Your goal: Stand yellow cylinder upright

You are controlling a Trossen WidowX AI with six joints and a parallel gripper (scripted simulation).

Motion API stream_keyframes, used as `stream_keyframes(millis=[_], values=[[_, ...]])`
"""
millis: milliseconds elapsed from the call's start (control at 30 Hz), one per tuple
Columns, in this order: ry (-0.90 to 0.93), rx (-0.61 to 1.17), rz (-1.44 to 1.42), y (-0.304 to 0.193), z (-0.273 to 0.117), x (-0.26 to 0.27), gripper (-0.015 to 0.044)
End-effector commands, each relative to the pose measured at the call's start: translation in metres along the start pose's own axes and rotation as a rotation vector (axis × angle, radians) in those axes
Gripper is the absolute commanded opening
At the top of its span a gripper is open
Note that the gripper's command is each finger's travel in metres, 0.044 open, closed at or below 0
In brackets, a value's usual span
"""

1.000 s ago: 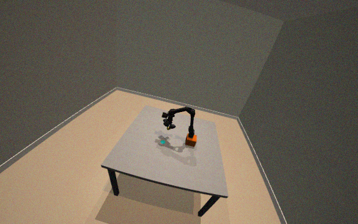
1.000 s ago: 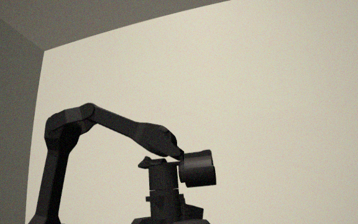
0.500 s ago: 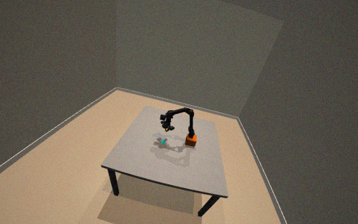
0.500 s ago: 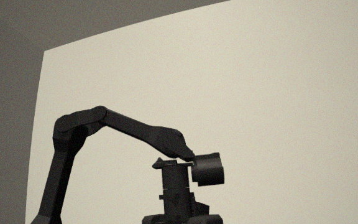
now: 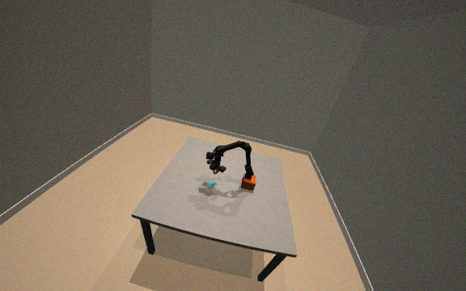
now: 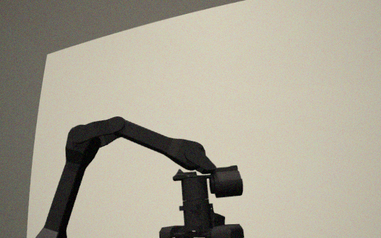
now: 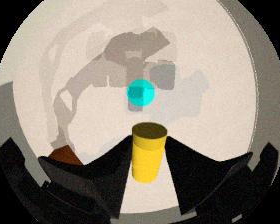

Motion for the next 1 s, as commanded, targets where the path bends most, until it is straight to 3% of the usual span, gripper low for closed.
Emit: stream_keyframes(millis=[0,967], values=[[-0.011,-0.007,-0.032,0.015,-0.004,0.006,0.0105],[0.015,-0.163,0.021,0.033,0.017,0.001,0.0105]])
Point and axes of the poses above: the point midway between the two fingers, 35 mm back from their tips, its own z axis out along the fingers, its own x axis across the jaws, y = z × x, the point moved 4 cm from there along -z, back along the fingers, and after that the axes turned 6 degrees about z, right-handed, at the moved point
